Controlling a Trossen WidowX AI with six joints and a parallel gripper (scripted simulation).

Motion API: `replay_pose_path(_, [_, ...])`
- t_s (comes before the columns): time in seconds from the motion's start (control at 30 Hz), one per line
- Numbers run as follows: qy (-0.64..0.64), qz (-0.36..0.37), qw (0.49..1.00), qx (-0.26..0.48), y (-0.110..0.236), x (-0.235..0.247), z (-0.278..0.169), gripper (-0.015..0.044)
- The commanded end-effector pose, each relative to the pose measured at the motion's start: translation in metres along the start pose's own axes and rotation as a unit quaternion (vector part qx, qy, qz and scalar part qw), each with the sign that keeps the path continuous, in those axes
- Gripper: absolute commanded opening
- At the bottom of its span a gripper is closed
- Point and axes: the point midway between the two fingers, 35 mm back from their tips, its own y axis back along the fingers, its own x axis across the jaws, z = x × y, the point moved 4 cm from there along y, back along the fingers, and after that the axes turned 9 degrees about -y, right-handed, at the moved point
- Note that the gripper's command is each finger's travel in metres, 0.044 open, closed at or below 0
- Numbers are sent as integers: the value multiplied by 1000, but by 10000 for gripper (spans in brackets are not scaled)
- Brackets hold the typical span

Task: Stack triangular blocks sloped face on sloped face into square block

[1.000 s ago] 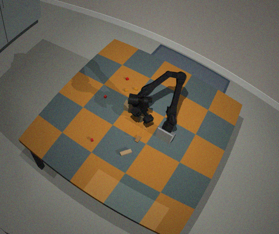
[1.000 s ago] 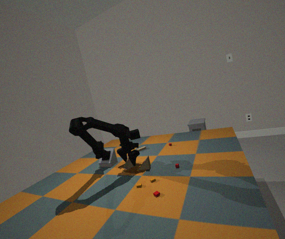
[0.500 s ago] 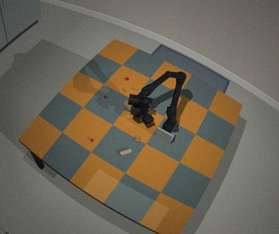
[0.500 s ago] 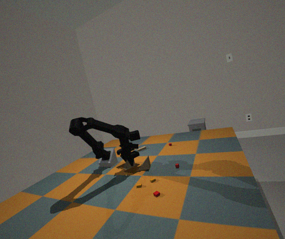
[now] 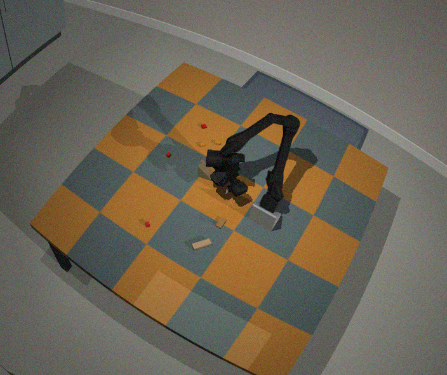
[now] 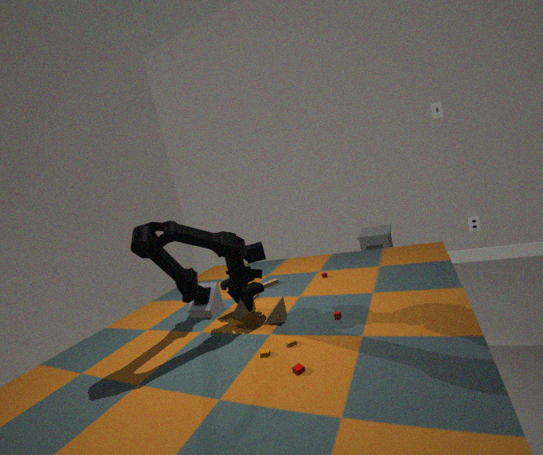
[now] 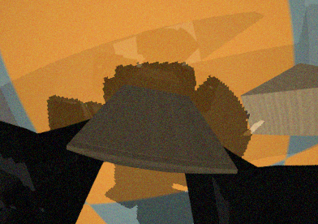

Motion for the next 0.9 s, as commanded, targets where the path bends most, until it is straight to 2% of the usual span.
replay_pose_path(0.0, [-5, 1, 1000, -5, 12, -1, 1, 0])
replay_pose_path(0.47, [-32, -2, 999, -4, 9, -1, 1, 0])
replay_pose_path(0.87, [-212, -2, 977, -4, 9, -1, 1, 0])
